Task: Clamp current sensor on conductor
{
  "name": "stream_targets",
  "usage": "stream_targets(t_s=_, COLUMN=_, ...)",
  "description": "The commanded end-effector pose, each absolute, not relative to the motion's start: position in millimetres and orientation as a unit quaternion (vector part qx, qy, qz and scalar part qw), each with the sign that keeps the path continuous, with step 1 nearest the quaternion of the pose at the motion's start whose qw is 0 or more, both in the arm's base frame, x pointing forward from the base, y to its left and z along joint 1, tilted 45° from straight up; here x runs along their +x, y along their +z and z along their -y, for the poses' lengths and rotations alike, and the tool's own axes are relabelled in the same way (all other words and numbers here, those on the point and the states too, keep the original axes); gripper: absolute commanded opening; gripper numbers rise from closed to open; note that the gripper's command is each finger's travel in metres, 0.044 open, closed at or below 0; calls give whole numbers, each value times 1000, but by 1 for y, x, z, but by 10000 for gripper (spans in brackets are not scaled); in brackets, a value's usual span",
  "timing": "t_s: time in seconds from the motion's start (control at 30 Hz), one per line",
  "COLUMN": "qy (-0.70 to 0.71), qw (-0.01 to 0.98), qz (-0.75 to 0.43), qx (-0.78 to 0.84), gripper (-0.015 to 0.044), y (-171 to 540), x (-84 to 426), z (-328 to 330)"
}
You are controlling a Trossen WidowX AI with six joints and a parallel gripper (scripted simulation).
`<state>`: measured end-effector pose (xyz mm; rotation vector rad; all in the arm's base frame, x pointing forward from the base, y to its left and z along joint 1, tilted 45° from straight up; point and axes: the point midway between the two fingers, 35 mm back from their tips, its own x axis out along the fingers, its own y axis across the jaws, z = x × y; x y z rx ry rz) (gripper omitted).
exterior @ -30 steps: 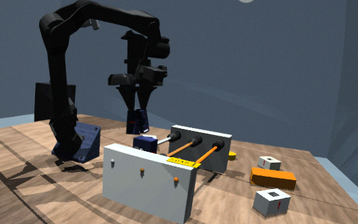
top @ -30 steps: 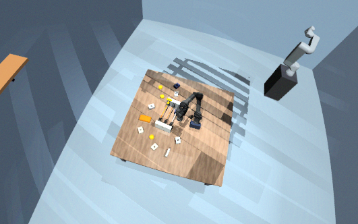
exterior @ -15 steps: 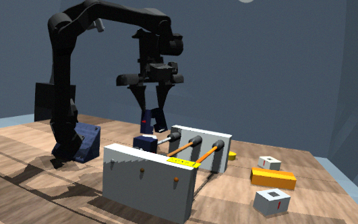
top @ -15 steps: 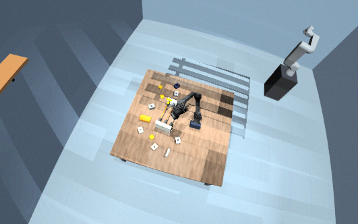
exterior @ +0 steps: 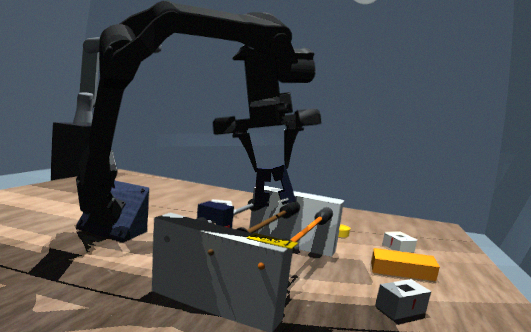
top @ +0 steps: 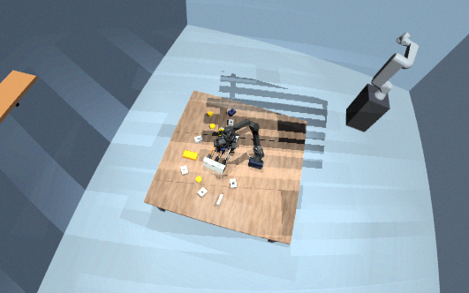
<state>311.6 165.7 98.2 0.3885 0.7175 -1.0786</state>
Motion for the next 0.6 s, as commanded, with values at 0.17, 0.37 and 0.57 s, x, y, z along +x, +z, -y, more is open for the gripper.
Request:
stream_targets(t_s=0.17, qy=-541, qw=748, qz=-226, qx=310, gripper=0, y=102, x=362, z=-157)
stream_targets(t_s=0.37, qy=-550, qw=735, qz=-194, qx=346, gripper=0, y=104, x=376, z=-152)
stream_targets(t_s=0.57, qy=-550, qw=735, qz=-194, qx=346, gripper=0, y=99, x=379, z=-148)
